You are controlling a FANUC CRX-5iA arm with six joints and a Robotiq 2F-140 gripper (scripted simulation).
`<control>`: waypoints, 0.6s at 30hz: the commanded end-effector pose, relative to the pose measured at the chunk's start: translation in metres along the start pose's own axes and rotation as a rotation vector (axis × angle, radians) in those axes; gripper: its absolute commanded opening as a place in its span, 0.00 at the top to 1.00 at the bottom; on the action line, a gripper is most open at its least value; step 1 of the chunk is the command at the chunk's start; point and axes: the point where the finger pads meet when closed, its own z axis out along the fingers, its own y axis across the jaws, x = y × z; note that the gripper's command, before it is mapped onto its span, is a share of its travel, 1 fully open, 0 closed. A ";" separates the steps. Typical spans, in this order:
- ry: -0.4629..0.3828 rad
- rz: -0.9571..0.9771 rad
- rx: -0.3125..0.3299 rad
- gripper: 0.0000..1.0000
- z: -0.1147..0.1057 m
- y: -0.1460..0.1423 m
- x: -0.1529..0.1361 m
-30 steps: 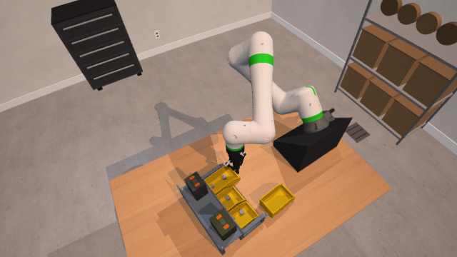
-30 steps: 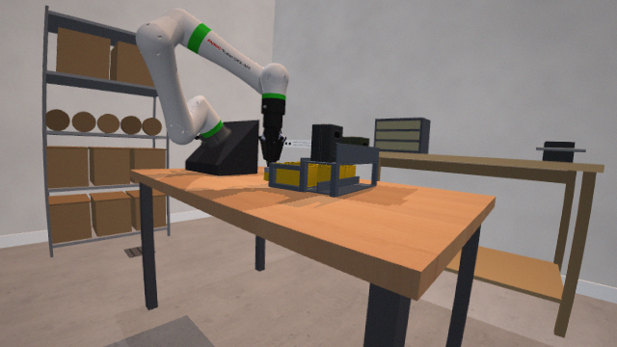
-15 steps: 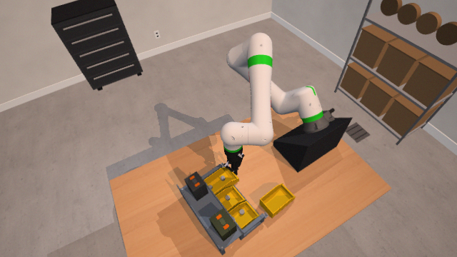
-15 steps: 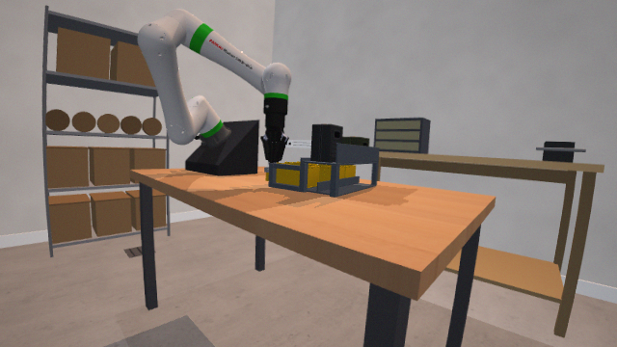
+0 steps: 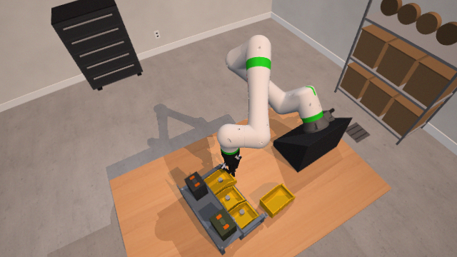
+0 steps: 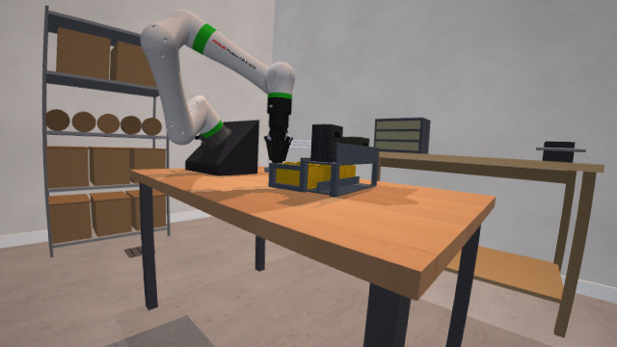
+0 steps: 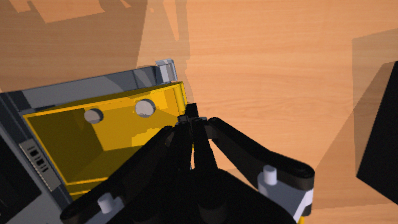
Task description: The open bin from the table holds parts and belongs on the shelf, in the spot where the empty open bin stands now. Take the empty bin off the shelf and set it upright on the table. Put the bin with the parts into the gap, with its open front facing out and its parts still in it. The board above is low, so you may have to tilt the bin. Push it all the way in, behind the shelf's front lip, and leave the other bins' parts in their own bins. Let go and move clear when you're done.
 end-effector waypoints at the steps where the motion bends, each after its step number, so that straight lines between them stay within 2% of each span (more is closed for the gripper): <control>1: 0.000 0.000 0.002 0.90 -0.001 -0.005 0.000; 18: 0.000 0.000 0.002 0.90 -0.001 -0.024 0.000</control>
